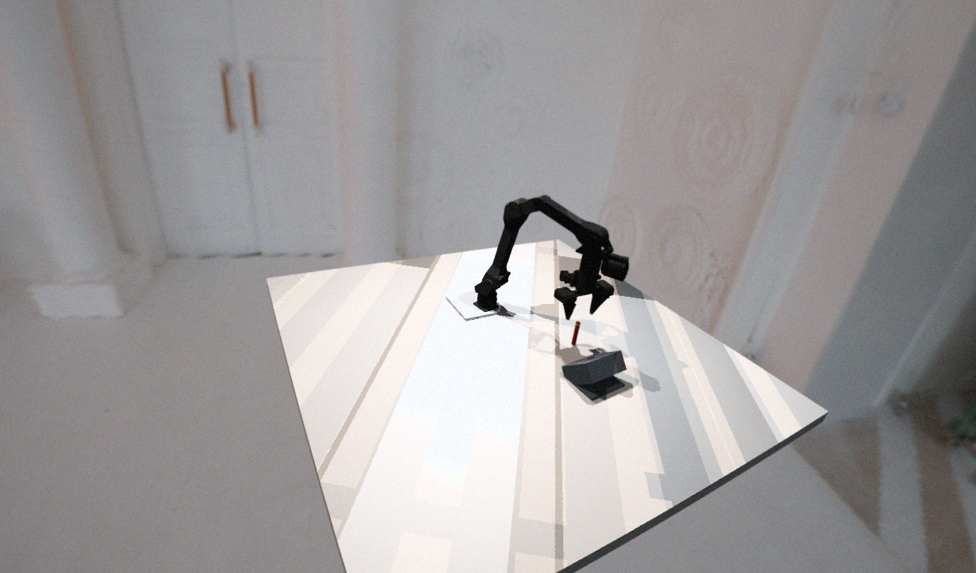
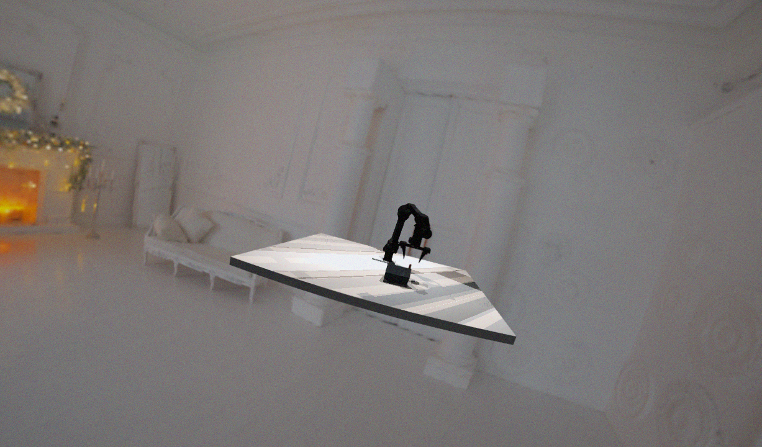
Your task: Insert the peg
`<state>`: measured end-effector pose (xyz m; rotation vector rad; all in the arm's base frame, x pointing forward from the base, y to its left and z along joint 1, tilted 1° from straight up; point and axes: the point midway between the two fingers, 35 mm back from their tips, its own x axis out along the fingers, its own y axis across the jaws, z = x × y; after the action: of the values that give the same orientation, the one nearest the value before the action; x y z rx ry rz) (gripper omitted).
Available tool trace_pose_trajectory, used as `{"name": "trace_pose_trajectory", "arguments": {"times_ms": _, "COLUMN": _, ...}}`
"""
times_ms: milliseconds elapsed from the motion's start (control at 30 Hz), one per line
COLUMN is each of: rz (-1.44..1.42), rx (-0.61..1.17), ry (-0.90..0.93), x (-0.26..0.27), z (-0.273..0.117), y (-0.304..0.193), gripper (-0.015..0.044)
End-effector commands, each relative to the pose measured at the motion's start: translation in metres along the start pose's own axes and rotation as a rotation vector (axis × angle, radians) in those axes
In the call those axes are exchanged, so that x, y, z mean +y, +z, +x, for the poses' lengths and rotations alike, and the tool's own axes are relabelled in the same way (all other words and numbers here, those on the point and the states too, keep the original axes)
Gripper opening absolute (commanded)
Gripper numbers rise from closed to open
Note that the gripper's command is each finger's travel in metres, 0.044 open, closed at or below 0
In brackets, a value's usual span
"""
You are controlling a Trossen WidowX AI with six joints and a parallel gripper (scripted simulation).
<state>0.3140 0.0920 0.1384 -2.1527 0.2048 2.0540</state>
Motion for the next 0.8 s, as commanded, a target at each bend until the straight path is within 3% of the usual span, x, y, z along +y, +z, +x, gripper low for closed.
{"name": "trace_pose_trajectory", "arguments": {"times_ms": 0, "rz": -0.013, "rx": -0.006, "ry": -0.002, "x": -0.002, "z": 0.004, "y": 0.001, "gripper": 0.0440}}
{"name": "trace_pose_trajectory", "arguments": {"times_ms": 767, "rz": -0.013, "rx": -0.006, "ry": -0.002, "x": -0.002, "z": 0.042, "y": 0.000, "gripper": 0.0440}}
